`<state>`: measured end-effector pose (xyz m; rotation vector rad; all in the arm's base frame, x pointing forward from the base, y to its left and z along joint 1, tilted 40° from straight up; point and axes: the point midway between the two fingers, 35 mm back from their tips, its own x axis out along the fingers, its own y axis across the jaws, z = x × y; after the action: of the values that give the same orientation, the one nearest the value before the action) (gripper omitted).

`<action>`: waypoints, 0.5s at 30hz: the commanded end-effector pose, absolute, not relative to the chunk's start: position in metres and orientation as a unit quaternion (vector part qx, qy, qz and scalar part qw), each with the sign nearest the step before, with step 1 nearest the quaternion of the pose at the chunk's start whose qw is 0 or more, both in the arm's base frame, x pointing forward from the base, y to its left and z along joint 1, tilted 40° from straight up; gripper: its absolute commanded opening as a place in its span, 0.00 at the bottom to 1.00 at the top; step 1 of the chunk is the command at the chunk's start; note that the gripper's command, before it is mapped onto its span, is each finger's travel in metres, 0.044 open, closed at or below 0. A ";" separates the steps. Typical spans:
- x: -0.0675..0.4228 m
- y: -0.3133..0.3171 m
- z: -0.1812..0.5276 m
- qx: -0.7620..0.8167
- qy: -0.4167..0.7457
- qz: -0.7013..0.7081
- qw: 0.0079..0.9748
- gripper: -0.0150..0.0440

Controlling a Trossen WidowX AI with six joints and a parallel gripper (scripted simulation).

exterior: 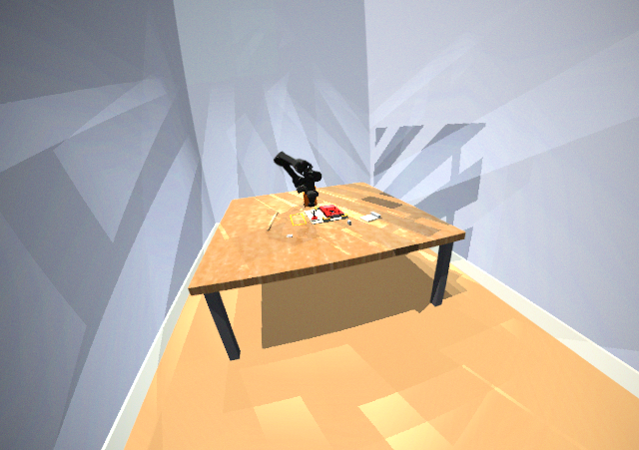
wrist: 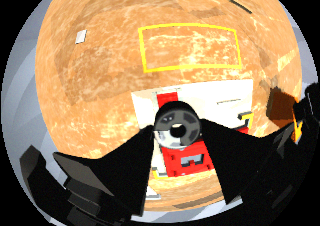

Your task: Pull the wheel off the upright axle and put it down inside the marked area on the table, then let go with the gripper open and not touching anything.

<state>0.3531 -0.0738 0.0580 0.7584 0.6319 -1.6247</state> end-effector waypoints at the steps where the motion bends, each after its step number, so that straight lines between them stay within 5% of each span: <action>1: 0.347 -0.082 0.067 0.324 0.270 -0.695 0.582 0.25; 15: 0.318 -0.105 0.096 0.324 0.270 -0.696 0.581 0.25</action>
<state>0.3253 -0.1004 0.0912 0.7689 0.6271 -1.6237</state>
